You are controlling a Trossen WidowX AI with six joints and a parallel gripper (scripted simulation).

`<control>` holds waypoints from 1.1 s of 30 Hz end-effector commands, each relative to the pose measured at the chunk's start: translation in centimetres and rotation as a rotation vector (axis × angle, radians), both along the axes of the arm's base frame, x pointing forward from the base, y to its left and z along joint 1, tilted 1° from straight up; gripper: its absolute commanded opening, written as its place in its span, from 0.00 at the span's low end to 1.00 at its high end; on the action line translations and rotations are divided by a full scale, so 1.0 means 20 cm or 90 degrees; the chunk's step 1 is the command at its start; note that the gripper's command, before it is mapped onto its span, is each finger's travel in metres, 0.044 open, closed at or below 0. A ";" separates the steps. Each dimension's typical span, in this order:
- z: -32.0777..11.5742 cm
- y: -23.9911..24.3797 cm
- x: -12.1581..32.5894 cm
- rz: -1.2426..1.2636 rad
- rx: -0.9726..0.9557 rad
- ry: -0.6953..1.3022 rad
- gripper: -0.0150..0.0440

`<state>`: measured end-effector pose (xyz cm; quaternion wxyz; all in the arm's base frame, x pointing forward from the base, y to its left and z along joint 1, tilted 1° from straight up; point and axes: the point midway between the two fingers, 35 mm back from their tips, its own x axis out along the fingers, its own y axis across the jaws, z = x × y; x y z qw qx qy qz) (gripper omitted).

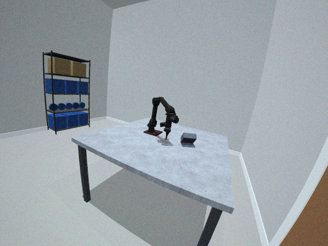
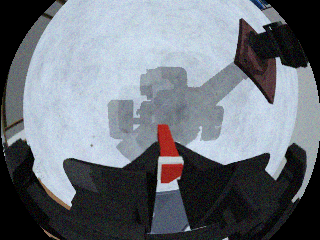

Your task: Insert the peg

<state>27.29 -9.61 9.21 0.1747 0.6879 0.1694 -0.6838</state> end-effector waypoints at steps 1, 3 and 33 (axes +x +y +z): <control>0.09 0.00 0.01 -0.001 -0.003 -0.004 0.25; 0.12 0.00 0.01 -0.001 -0.003 -0.003 0.25; 0.26 0.07 0.06 0.098 -0.048 0.014 0.25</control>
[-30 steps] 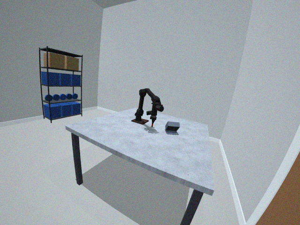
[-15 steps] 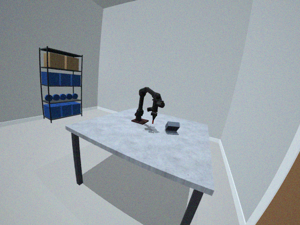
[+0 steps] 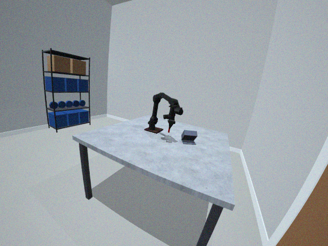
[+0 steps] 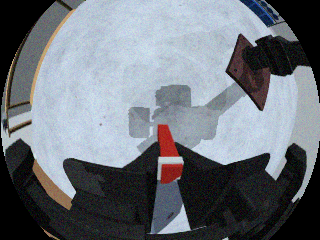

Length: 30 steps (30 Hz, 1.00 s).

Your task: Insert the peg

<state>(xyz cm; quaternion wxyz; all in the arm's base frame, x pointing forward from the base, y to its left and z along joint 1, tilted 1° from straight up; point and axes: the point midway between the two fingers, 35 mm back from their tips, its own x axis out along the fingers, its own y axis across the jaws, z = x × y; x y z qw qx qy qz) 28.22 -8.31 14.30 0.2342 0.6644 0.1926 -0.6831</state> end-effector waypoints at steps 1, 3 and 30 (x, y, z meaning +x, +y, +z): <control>0.01 0.01 0.02 0.026 -0.014 0.003 0.25; 0.01 0.02 0.03 0.036 -0.019 0.005 0.25; 0.02 0.13 0.12 0.179 -0.085 0.026 0.25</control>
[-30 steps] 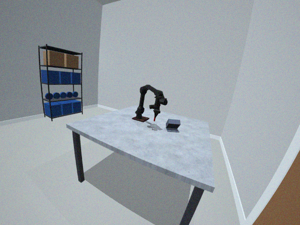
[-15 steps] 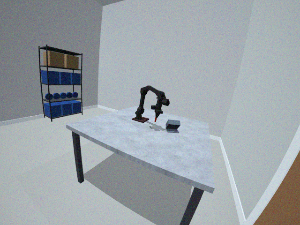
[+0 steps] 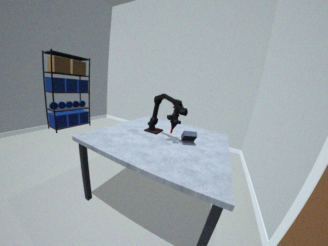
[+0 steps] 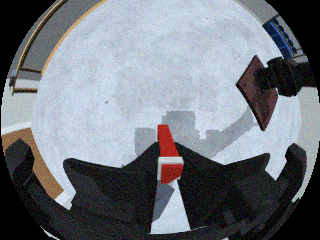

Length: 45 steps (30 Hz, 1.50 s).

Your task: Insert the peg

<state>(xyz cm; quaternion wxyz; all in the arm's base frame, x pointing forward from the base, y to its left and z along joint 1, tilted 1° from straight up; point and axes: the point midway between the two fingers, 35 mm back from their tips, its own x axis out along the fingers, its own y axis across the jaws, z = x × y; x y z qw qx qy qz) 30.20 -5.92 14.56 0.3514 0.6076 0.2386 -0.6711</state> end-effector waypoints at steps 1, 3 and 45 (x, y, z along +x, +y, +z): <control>0.01 0.02 0.02 0.026 -0.014 0.002 0.25; 0.01 0.03 0.03 0.036 -0.019 0.004 0.25; 0.04 0.24 0.15 0.256 -0.127 0.031 0.25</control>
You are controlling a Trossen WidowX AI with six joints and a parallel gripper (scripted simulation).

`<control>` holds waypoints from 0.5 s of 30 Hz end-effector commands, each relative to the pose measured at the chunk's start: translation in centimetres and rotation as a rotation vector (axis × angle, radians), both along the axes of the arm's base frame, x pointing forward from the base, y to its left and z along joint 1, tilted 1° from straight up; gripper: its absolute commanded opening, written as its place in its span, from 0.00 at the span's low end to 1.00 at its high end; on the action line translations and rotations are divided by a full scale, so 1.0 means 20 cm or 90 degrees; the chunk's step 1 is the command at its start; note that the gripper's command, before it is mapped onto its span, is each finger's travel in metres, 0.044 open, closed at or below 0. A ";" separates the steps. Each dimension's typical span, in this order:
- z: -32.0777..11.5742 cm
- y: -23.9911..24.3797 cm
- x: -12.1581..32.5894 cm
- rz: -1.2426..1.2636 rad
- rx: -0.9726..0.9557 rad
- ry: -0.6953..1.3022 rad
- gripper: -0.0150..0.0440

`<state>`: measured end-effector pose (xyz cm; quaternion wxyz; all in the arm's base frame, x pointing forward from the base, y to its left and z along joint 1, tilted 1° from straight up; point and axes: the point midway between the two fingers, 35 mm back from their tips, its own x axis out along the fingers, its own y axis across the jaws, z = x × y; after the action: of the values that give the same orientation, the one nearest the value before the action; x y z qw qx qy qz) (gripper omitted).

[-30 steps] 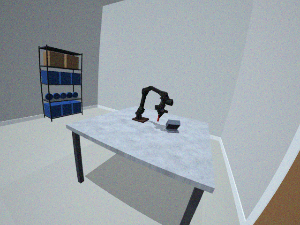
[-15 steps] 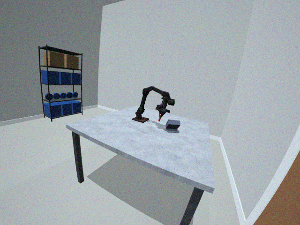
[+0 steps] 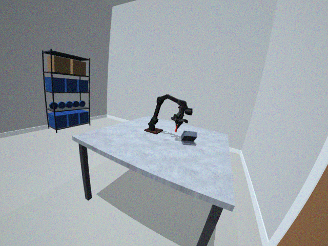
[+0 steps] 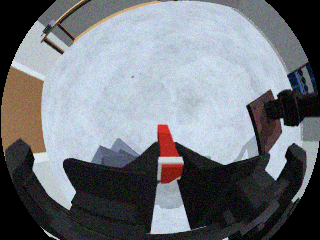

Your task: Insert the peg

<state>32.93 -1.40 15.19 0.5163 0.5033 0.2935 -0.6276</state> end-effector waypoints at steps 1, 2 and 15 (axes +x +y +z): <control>0.01 0.02 0.02 0.025 -0.014 0.001 0.25; 0.01 0.03 0.02 0.030 -0.017 0.002 0.25; 0.02 0.11 0.05 0.097 -0.052 0.008 0.25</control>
<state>33.71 0.37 15.47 0.5673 0.4643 0.3072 -0.6068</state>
